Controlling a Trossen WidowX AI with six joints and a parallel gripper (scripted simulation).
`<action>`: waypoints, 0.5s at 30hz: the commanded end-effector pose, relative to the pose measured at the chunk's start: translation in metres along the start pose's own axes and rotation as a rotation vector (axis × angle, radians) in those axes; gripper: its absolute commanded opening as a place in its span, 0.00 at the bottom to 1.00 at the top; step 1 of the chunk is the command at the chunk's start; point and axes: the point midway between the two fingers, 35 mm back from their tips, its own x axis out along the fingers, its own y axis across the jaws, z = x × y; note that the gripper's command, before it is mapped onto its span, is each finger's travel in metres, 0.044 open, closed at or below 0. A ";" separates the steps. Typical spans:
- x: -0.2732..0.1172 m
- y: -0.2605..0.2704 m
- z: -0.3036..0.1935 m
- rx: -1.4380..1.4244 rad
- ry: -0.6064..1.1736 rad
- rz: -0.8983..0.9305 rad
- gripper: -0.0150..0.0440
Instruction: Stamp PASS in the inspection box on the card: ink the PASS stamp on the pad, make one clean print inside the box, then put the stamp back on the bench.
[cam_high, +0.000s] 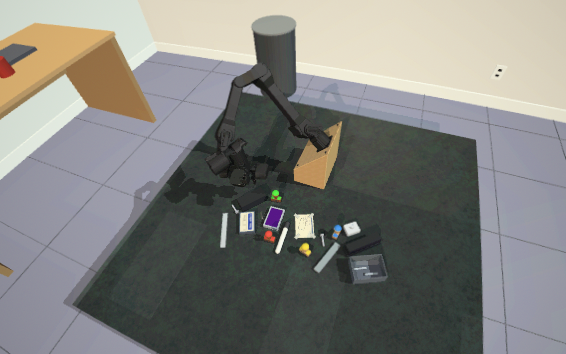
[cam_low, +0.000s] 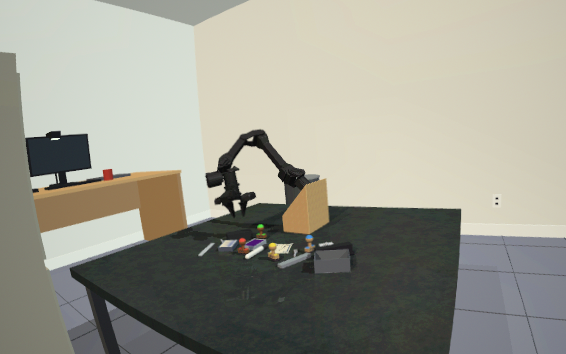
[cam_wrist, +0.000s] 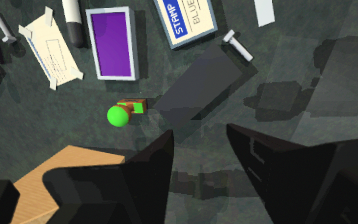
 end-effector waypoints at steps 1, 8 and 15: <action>0.007 0.061 0.006 0.120 -0.012 -0.055 0.64; 0.013 0.108 0.002 0.201 -0.035 -0.097 0.64; 0.014 0.108 0.002 0.201 -0.035 -0.097 0.64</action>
